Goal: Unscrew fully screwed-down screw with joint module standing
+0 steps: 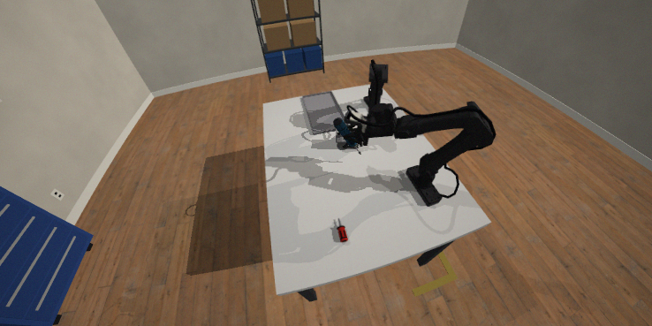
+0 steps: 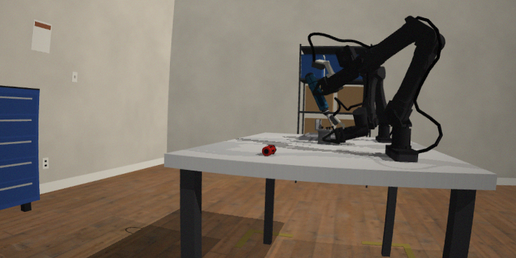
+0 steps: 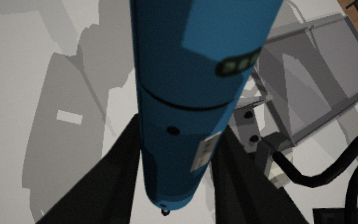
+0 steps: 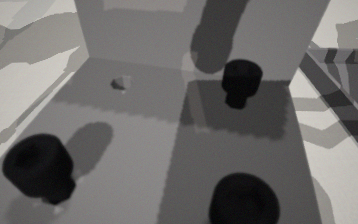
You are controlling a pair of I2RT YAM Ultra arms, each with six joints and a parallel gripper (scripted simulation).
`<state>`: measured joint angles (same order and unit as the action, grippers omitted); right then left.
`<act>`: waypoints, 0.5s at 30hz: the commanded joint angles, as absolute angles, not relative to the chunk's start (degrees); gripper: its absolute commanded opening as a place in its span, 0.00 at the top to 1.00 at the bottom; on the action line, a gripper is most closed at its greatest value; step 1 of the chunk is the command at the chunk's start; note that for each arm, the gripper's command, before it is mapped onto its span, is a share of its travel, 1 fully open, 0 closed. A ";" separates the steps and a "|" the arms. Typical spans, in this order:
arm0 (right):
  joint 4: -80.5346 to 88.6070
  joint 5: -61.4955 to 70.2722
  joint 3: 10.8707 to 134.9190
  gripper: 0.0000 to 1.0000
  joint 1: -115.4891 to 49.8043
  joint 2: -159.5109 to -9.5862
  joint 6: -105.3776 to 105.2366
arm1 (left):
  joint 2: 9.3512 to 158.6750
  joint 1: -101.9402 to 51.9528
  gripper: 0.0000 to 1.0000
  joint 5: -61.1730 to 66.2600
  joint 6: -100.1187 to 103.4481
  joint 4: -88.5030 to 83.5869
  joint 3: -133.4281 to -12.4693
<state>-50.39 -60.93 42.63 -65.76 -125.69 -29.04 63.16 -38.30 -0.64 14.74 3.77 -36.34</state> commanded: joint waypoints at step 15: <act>-50.46 -61.22 42.76 0.41 -65.74 -125.24 -29.10 | 64.05 -31.18 0.58 -0.66 22.62 -1.47 -42.30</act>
